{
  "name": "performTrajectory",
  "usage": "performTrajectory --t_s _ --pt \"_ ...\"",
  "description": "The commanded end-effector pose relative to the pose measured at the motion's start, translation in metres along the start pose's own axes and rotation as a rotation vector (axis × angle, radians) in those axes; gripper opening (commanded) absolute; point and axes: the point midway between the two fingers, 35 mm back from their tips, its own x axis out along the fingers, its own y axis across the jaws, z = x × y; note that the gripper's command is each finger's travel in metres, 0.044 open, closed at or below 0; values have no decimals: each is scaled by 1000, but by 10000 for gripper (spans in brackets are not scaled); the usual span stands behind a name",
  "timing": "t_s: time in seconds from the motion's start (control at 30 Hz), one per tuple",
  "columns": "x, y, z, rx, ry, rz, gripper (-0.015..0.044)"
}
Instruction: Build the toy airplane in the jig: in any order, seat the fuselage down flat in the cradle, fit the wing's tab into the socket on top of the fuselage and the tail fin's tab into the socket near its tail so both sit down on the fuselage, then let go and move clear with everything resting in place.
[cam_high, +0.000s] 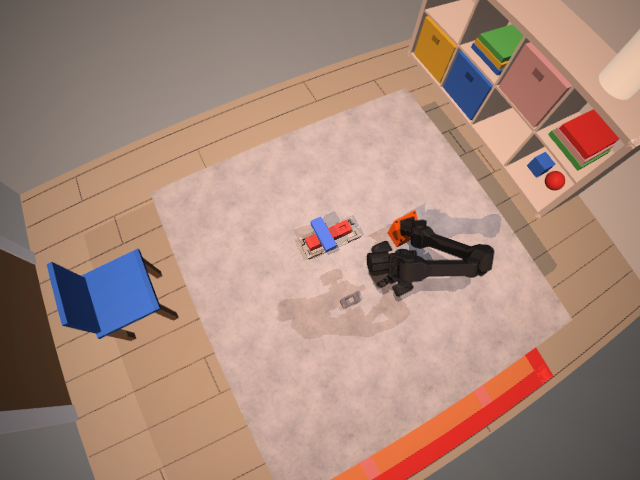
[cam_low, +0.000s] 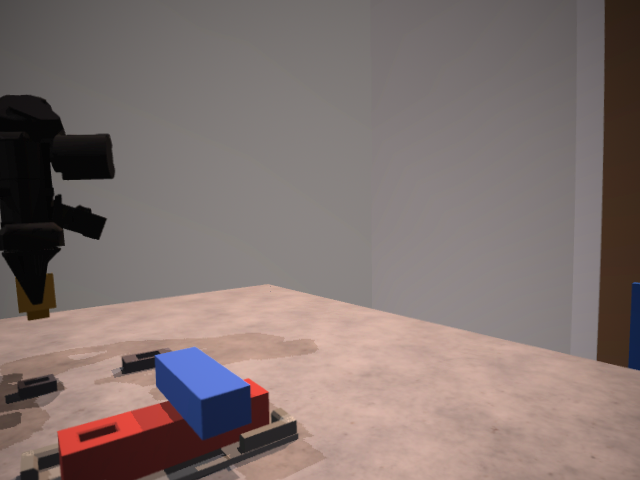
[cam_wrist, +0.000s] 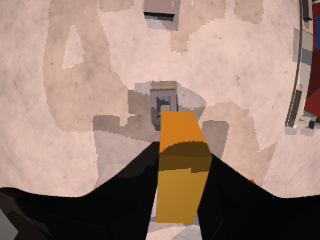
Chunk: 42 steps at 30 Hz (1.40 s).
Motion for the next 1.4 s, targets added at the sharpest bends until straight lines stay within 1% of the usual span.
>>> performTrajectory --t_s 0.0,0.3,1.37 --pt "-13 0 0 7 -6 -3 0" --pt "-37 2 -4 35 -7 4 0" --pt "-28 -83 31 60 12 -32 0"
